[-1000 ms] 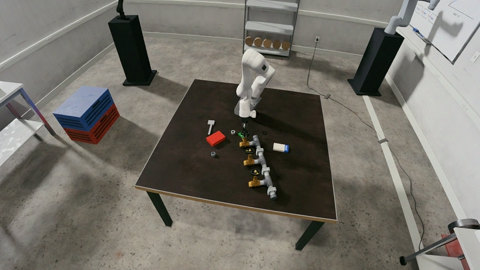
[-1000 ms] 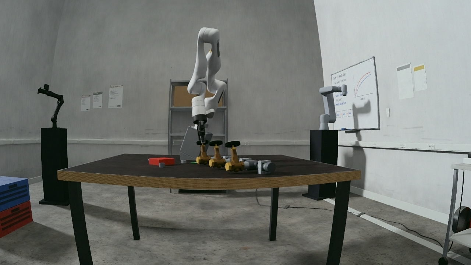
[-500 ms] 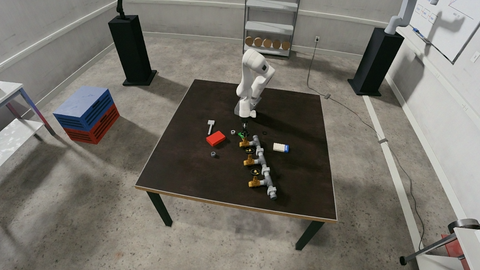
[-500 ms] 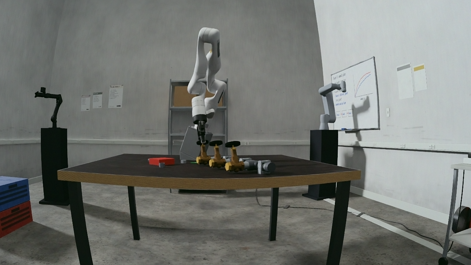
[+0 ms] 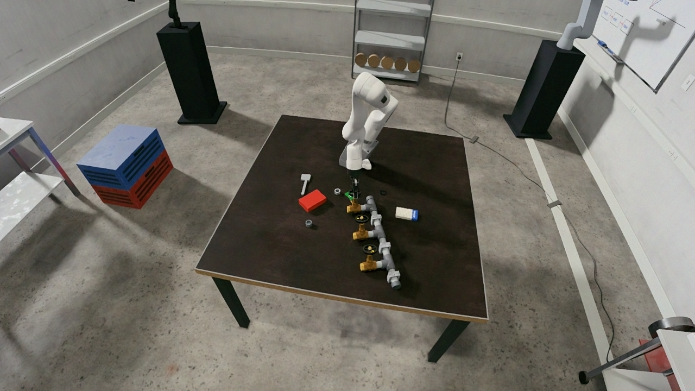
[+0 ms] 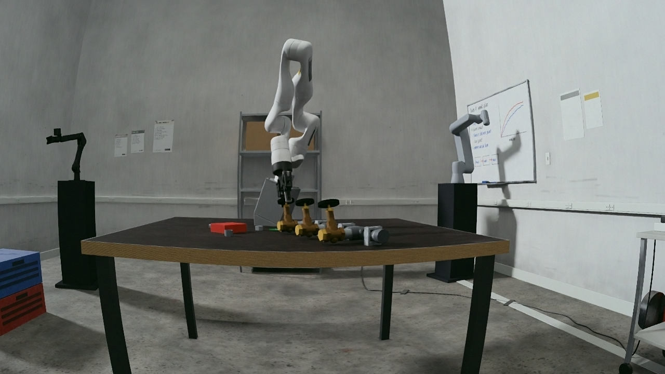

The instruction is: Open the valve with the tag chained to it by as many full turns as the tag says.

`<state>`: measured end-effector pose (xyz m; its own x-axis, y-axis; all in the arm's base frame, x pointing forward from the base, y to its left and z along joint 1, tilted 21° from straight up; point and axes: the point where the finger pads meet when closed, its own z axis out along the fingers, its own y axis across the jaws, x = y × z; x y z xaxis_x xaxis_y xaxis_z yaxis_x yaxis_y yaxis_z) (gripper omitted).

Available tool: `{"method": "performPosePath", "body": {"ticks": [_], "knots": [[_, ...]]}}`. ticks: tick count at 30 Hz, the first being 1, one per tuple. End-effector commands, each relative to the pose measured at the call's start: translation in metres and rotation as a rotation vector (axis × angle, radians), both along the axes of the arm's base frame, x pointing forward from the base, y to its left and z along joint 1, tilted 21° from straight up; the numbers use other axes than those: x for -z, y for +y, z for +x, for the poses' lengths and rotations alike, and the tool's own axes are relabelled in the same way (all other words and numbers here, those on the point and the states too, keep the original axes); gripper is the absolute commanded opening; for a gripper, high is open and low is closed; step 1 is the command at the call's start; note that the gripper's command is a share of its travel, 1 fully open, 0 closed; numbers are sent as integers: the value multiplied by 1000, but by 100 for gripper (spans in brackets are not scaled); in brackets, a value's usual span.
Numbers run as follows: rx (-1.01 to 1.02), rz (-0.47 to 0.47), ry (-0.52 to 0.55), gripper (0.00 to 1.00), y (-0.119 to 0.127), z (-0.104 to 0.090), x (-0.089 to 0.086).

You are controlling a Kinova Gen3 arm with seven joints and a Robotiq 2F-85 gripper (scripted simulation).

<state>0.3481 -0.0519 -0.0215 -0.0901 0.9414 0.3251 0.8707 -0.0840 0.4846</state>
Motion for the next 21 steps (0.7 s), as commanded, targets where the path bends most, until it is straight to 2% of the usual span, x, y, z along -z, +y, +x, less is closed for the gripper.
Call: {"method": "performPosePath", "body": {"ticks": [1,8,21], "knots": [[-47,-30,-21,68,0,0,0],[-145,-88,-61,68,0,0,0],[-483,-290,-197,68,0,0,0]]}}
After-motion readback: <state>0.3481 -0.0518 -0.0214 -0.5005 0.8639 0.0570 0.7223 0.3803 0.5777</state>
